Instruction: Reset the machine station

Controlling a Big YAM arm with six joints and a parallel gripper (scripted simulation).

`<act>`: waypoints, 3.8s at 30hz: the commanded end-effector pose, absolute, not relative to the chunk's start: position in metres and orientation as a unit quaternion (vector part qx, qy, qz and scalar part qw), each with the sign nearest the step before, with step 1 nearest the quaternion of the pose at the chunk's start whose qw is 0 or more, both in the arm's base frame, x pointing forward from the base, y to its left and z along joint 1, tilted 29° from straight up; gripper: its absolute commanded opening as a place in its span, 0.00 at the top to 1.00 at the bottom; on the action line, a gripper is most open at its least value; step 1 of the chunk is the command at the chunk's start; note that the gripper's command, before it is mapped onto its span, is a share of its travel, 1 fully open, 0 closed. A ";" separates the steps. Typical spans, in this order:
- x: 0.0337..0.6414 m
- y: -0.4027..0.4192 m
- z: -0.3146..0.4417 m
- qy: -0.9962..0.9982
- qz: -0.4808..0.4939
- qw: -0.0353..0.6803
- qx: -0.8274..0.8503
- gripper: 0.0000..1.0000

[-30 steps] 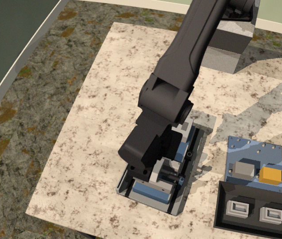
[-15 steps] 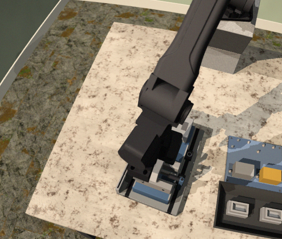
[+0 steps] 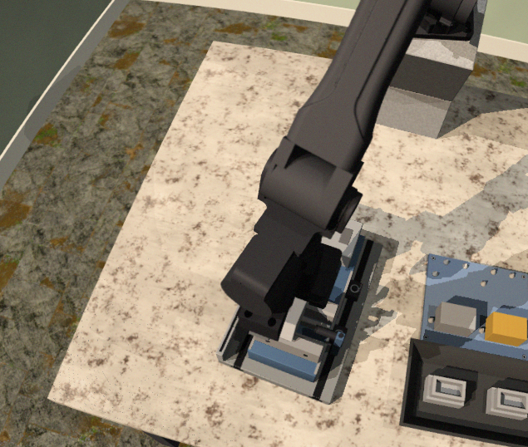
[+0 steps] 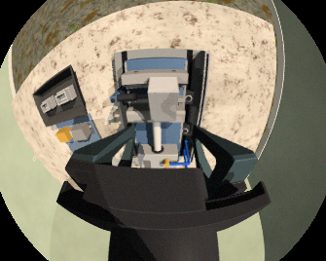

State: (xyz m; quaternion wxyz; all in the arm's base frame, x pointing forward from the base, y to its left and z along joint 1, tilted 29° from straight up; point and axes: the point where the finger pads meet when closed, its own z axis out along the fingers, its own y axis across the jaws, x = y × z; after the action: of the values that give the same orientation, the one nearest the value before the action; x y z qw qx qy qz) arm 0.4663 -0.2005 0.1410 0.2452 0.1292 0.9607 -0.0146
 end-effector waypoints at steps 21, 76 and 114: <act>0.473 -0.198 0.155 0.957 -0.020 0.263 0.117 0.36; 0.503 -0.207 0.117 0.954 -0.021 0.269 0.128 0.36; 0.505 -0.209 0.120 0.954 -0.021 0.270 0.128 0.36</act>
State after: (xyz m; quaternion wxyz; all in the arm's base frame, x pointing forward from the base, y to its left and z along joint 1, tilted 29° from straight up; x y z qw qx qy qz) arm 0.4901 -0.2040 0.0968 0.2455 0.1253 0.9612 -0.0136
